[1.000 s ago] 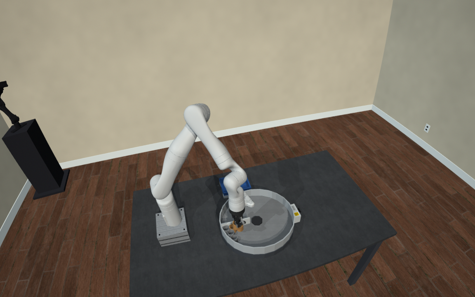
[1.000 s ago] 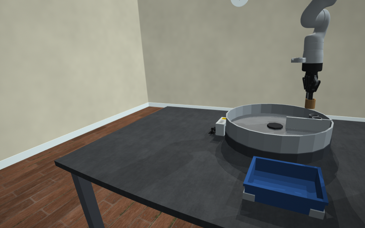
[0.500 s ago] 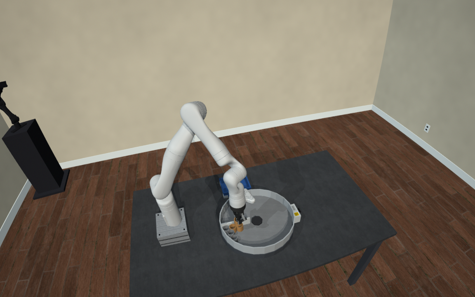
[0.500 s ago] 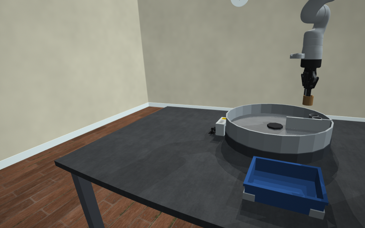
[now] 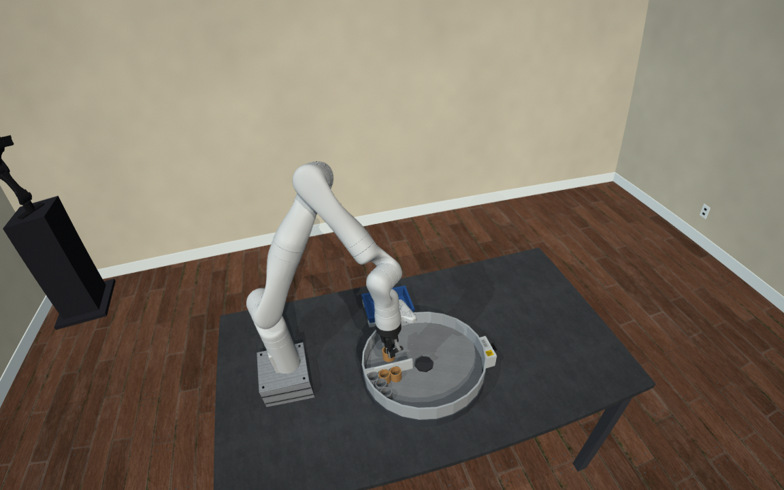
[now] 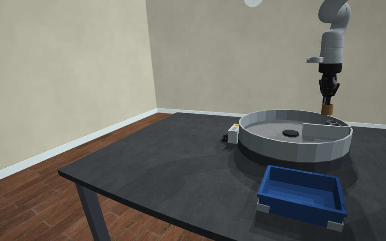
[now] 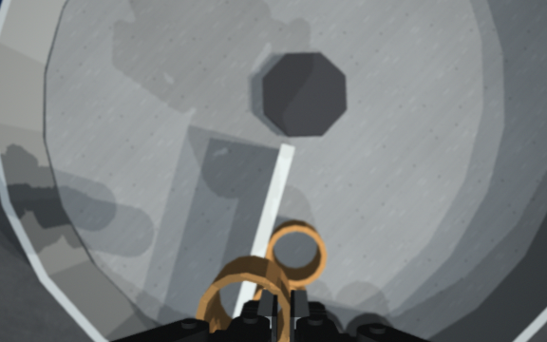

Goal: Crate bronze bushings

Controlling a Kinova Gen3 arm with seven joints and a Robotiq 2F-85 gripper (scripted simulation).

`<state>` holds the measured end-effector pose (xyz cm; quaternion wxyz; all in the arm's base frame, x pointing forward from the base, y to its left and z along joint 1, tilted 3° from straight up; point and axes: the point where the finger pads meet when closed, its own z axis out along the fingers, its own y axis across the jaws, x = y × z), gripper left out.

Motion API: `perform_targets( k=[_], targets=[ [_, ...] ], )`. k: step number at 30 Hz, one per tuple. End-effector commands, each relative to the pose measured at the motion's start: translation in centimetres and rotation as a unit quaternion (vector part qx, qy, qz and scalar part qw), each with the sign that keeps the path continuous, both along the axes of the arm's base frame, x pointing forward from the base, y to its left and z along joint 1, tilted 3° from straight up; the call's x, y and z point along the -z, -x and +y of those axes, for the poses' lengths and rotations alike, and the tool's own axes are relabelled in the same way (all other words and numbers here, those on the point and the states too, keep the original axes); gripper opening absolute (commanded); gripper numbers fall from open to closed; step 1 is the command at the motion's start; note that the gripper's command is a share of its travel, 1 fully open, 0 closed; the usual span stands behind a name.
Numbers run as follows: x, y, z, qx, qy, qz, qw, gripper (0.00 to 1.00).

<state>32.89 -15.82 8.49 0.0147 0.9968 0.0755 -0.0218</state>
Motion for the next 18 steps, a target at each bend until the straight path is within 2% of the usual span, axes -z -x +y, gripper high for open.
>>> perform_targets(
  k=[1,5,17,18],
  targets=[
    [0.0,-0.3,1.1,0.0,0.0,-0.001,1.0,0.0],
    [0.2,-1.1,5.5,0.0,0.0,-0.001,1.0,0.0],
    [0.2,-1.1,5.5,0.0,0.0,-0.001,1.0,0.0],
    [0.2,-1.3,6.6,0.001,0.0,-0.001,1.0,0.0]
  ],
)
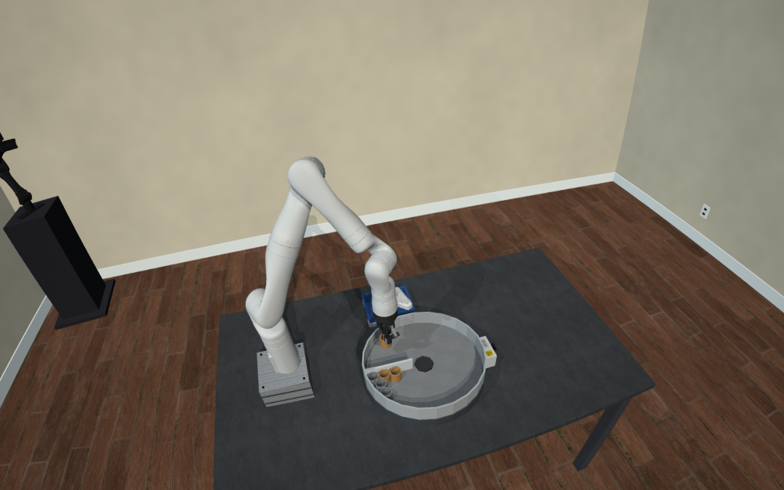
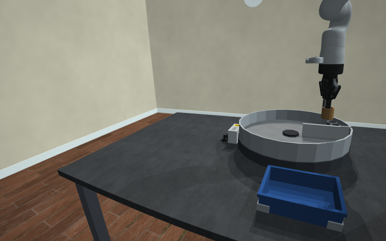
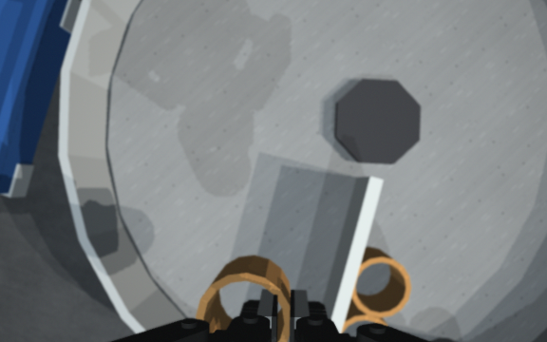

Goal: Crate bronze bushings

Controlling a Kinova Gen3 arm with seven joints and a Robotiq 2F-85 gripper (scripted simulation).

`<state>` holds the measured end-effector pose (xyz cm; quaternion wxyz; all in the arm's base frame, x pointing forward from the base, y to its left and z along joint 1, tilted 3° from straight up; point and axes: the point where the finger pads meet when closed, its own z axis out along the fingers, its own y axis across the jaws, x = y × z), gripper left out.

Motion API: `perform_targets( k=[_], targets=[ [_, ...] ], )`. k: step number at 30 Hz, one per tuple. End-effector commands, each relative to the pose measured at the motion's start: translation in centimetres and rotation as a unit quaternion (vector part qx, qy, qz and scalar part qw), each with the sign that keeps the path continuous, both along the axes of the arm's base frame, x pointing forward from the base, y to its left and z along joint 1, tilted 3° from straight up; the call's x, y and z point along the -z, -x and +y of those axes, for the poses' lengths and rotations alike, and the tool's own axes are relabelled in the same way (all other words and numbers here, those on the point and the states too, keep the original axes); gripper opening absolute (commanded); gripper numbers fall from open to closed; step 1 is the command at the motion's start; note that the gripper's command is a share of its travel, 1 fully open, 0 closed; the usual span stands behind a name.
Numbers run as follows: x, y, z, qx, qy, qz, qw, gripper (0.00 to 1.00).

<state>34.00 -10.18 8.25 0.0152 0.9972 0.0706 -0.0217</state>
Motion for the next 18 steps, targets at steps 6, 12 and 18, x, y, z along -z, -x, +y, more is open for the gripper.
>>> perform_targets(
  k=[6,12,18],
  targets=[
    [0.2,-1.1,5.4,-0.004,0.0,0.0,1.0,0.0],
    [0.2,-1.1,5.4,-0.004,0.0,0.0,1.0,0.0],
    [0.3,-1.5,7.6,-0.004,0.0,0.0,1.0,0.0]
  ],
)
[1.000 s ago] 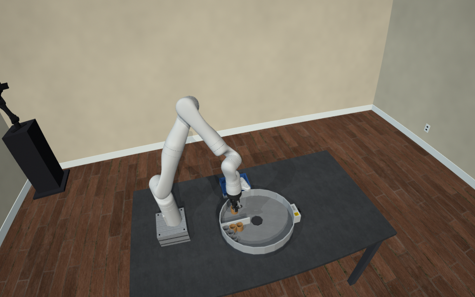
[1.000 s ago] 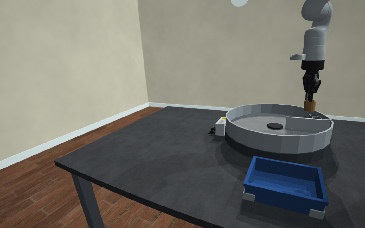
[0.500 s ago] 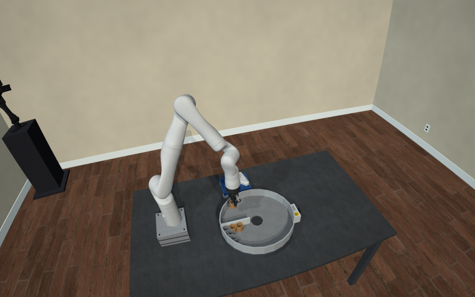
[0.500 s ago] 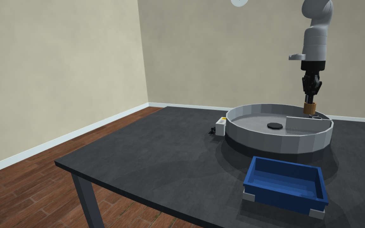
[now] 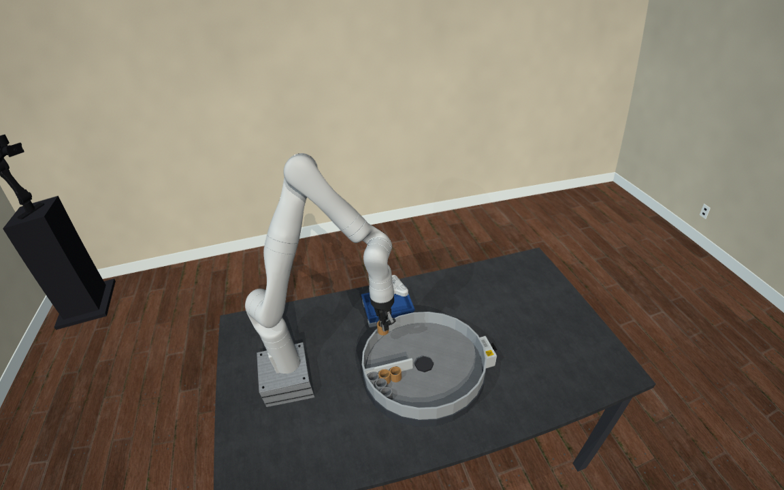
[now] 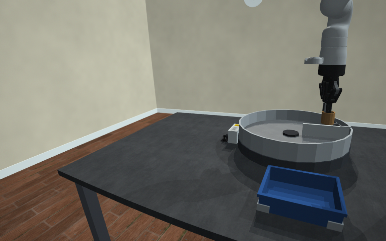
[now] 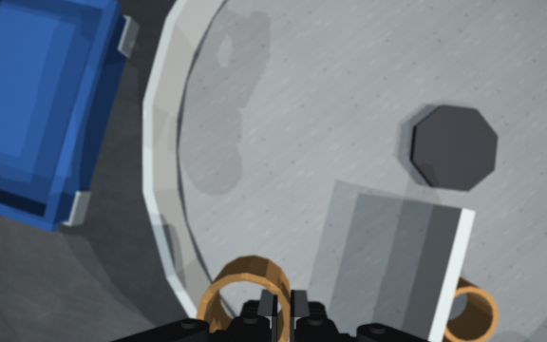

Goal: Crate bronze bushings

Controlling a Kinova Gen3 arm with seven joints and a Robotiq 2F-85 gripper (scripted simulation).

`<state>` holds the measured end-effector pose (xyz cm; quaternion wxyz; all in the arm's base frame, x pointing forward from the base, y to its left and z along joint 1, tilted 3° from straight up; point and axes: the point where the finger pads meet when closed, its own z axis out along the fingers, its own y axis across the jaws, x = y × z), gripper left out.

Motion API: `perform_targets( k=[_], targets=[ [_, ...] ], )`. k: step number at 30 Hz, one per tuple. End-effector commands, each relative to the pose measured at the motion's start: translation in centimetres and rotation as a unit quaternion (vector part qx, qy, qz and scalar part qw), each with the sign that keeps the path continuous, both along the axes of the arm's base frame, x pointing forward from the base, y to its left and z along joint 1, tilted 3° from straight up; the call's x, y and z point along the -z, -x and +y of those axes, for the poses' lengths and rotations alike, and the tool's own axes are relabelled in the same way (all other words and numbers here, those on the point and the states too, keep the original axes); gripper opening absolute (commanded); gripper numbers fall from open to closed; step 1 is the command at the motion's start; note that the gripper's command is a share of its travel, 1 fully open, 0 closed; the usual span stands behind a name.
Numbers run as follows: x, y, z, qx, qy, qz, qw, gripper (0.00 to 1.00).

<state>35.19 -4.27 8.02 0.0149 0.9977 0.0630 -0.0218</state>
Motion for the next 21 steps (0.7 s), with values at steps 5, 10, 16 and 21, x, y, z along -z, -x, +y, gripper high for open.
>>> perform_targets(
  k=[5,10,16,21],
  targets=[
    [0.2,-1.0,5.0,-0.012,0.0,0.0,1.0,0.0],
    [0.2,-1.0,5.0,-0.012,0.0,0.0,1.0,0.0],
    [0.2,-1.2,6.1,-0.011,0.0,0.0,1.0,0.0],
    [0.4,-2.1,10.6,-0.011,0.0,0.0,1.0,0.0]
  ],
)
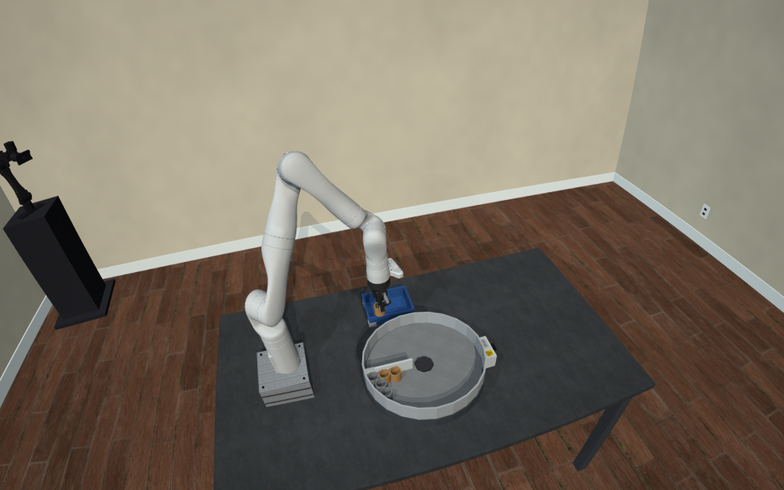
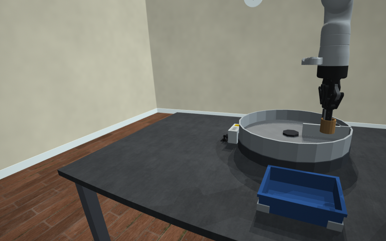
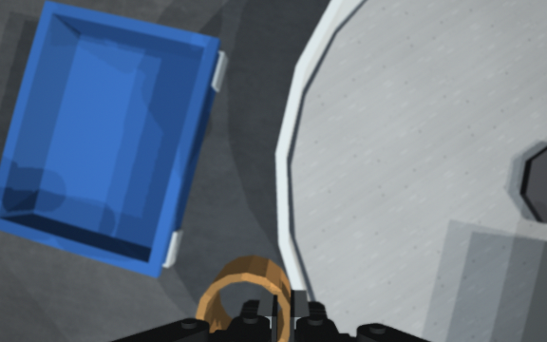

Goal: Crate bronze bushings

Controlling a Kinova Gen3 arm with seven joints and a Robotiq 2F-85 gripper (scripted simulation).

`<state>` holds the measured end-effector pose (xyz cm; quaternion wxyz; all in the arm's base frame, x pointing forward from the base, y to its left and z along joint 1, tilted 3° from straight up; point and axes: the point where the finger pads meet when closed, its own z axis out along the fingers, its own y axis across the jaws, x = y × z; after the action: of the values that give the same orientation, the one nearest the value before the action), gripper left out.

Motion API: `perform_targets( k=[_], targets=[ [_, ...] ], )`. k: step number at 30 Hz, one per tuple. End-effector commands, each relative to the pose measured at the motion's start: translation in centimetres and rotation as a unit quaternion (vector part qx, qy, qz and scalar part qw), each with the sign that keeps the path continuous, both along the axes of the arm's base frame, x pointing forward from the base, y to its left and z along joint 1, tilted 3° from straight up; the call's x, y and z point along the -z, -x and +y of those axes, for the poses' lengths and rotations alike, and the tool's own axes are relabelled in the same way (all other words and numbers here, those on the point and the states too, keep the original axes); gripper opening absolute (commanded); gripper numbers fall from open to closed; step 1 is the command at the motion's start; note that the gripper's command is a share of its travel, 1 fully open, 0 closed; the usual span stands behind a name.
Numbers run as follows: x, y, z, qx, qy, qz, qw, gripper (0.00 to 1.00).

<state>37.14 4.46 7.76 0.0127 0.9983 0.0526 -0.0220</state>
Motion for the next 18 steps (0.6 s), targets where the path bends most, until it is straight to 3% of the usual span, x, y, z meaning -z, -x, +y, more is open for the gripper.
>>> perform_targets(
  k=[1,11,16,18],
  targets=[
    [0.2,-0.2,1.8,-0.022,0.002,0.0,1.0,0.0],
    [0.2,-0.2,1.8,-0.022,0.002,0.0,1.0,0.0],
    [0.4,-1.3,7.4,-0.021,0.002,-0.001,1.0,0.0],
    [0.4,-1.3,7.4,-0.021,0.002,-0.001,1.0,0.0]
  ],
)
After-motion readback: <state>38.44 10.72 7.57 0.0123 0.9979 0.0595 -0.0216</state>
